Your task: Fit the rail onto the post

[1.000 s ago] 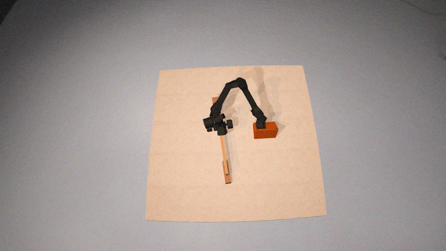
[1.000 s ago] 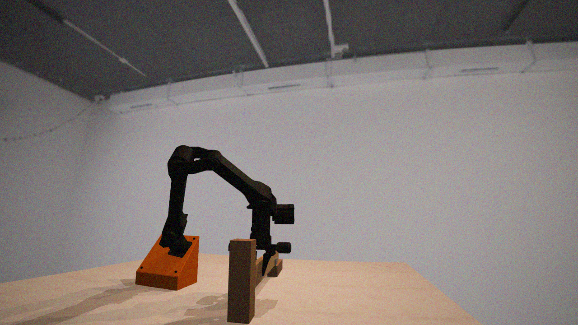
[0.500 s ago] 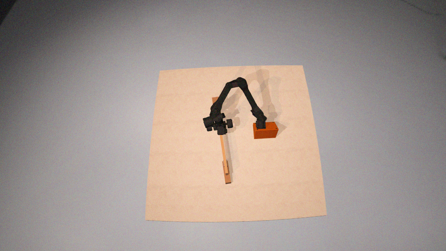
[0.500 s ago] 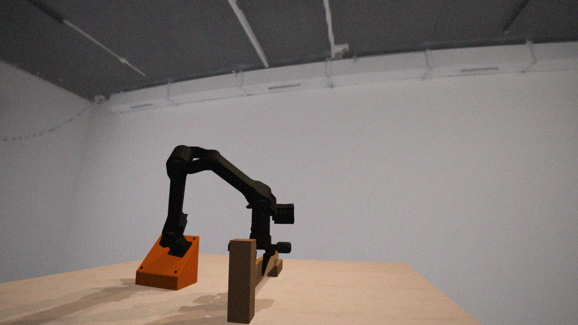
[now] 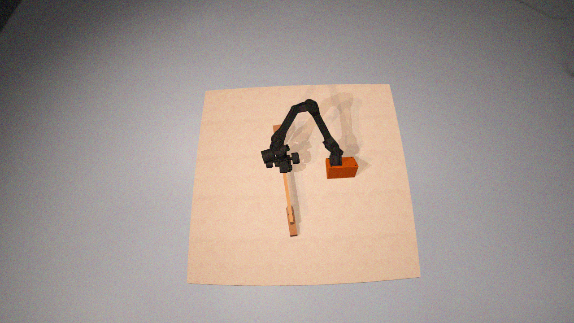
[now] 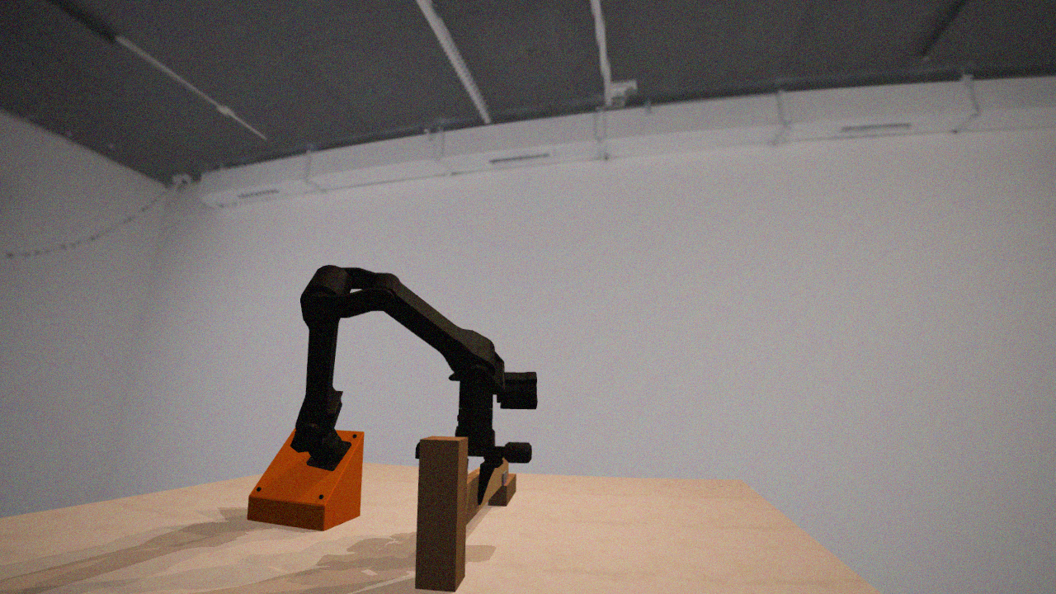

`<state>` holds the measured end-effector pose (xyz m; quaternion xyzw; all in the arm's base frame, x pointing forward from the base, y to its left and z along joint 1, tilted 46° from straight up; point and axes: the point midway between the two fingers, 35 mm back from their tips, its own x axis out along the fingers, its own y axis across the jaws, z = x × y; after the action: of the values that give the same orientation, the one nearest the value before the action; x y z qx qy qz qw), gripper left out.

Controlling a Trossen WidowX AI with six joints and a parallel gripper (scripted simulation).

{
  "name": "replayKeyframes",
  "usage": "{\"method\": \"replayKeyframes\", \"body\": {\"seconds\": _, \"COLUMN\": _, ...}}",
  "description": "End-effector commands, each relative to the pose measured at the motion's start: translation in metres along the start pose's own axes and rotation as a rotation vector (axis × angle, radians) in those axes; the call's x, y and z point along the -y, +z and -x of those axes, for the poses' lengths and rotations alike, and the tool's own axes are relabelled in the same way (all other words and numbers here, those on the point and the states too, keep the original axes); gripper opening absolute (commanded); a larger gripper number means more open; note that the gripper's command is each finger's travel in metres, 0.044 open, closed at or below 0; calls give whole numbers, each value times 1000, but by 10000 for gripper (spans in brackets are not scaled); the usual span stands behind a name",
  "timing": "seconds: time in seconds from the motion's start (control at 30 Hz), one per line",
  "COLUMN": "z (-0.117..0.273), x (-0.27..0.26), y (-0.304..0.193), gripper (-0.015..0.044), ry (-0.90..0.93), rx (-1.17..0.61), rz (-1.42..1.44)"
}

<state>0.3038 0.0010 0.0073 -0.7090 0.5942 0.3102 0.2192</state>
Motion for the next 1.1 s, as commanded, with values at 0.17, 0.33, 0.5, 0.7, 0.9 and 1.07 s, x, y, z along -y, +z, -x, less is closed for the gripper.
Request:
{"method": "replayKeyframes", "body": {"seconds": 0.17, "z": 0, "x": 0, "y": -3, "gripper": 0, "ry": -2, "rx": 1, "rz": 3}}
{"method": "replayKeyframes", "body": {"seconds": 0.33, "z": 0, "x": 0, "y": -5, "gripper": 0, "ry": -2, "rx": 0, "rz": 3}}
{"method": "replayKeyframes", "body": {"seconds": 0.5, "z": 0, "x": 0, "y": -6, "gripper": 0, "ry": -1, "rx": 0, "rz": 3}}
{"method": "replayKeyframes", "body": {"seconds": 0.7, "z": 0, "x": 0, "y": -8, "gripper": 0, "ry": -1, "rx": 0, "rz": 3}}
{"method": "replayKeyframes", "body": {"seconds": 0.9, "z": 0, "x": 0, "y": -10, "gripper": 0, "ry": -1, "rx": 0, "rz": 3}}
{"method": "replayKeyframes", "body": {"seconds": 1.07, "z": 0, "x": 0, "y": -12, "gripper": 0, "ry": -1, "rx": 0, "rz": 3}}
